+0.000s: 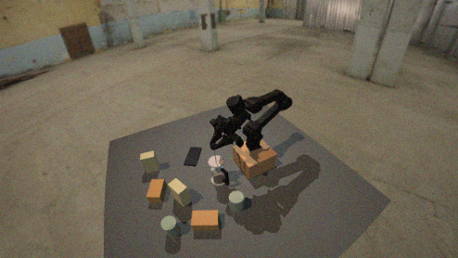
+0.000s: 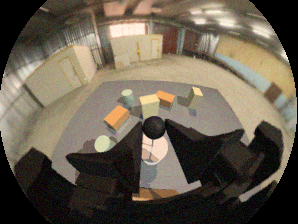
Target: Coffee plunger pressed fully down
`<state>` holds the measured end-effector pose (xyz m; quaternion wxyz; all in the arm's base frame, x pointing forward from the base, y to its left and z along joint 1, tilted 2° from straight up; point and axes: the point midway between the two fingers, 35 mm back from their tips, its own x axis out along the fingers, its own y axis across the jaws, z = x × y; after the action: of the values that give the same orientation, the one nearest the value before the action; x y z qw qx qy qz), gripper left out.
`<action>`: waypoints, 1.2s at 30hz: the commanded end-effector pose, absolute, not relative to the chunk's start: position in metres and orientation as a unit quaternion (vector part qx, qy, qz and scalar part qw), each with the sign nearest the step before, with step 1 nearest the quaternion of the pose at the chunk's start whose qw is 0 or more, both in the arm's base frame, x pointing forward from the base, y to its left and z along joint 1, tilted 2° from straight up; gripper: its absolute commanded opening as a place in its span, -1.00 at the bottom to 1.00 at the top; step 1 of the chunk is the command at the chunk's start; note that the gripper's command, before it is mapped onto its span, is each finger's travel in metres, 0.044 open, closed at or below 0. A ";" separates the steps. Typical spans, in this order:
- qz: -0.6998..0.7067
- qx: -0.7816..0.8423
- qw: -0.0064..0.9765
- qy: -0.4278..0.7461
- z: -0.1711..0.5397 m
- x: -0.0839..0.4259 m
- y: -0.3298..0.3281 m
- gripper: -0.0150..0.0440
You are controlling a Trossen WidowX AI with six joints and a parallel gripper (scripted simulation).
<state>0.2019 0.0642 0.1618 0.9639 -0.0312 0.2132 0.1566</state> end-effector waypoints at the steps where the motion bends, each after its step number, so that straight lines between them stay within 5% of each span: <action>1: 0.154 -0.031 0.959 0.235 0.140 0.201 0.064 -0.07; 36: 0.154 -0.031 0.959 0.234 0.100 0.216 0.070 -0.07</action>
<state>0.2169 0.0706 0.1122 0.9634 -0.0324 0.2157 0.1560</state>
